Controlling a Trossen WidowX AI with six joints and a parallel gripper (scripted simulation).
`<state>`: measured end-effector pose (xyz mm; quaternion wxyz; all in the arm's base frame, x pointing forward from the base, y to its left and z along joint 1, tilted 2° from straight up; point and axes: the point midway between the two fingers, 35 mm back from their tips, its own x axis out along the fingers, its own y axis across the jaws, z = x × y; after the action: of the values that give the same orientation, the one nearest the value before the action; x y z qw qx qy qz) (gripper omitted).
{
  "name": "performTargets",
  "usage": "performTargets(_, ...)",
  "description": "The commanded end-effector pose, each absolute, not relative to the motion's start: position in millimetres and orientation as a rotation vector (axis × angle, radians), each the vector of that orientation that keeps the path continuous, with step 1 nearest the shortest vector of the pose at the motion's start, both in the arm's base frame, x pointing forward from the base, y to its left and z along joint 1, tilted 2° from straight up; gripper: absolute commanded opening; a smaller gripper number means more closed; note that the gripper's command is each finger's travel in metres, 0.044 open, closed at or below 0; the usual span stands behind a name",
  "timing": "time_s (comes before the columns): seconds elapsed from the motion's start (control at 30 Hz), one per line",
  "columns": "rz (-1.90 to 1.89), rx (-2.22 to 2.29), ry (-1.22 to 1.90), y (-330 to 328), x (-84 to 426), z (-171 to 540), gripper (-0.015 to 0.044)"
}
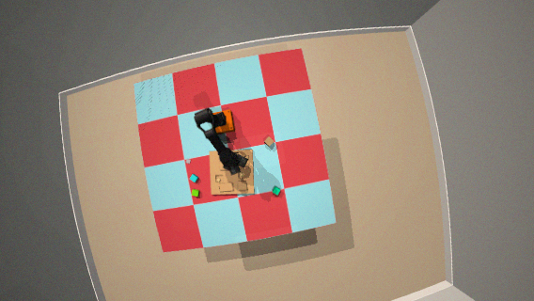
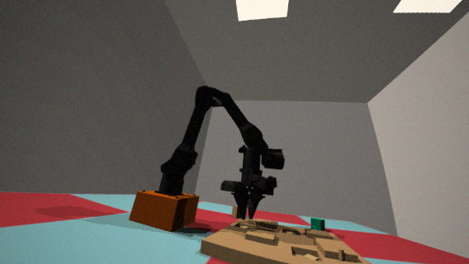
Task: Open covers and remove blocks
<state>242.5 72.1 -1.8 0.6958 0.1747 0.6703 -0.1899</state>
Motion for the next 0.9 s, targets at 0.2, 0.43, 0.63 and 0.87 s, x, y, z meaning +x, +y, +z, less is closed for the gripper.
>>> performTargets(0.2,-0.428,0.386,1.509,71,238,-14,0.0144)
performTargets(0.43,-0.428,0.386,1.509,71,238,-19,0.0144)
performTargets(0.63,-0.428,0.386,1.509,71,238,-19,0.0144)
performTargets(0.87,-0.428,0.386,1.509,71,238,-23,0.0144)
